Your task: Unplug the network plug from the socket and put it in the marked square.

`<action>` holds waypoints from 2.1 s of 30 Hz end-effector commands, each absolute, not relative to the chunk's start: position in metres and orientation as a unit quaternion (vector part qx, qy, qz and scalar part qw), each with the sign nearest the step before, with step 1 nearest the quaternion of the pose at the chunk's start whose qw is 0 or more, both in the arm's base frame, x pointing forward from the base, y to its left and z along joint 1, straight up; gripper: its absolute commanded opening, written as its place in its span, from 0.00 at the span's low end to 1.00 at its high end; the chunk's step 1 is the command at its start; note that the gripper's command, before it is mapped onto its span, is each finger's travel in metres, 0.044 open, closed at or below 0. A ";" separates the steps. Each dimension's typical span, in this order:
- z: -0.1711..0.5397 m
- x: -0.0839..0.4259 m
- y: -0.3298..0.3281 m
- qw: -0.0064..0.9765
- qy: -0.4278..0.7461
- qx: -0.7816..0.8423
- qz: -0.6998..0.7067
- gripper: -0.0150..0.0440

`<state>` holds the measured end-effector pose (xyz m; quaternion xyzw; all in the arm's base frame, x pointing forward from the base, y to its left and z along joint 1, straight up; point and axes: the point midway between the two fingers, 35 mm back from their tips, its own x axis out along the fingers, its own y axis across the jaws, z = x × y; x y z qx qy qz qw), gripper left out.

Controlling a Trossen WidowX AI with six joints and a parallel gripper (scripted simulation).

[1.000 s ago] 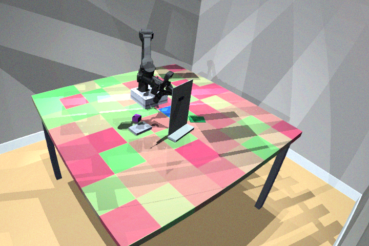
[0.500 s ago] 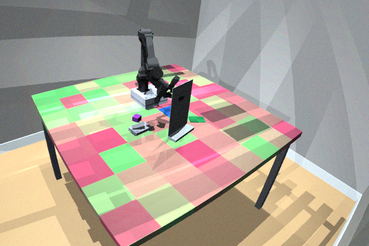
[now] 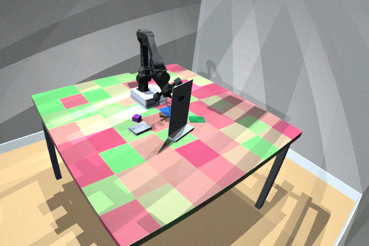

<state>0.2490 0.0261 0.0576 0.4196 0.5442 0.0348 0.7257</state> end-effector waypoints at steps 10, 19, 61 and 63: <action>0.050 0.229 0.036 0.716 0.592 0.366 0.045 0.25; 0.038 0.231 0.035 0.716 0.593 0.366 0.045 0.25; -0.010 0.232 0.036 0.713 0.595 0.368 0.046 0.25; -0.011 0.232 0.036 0.713 0.595 0.368 0.046 0.25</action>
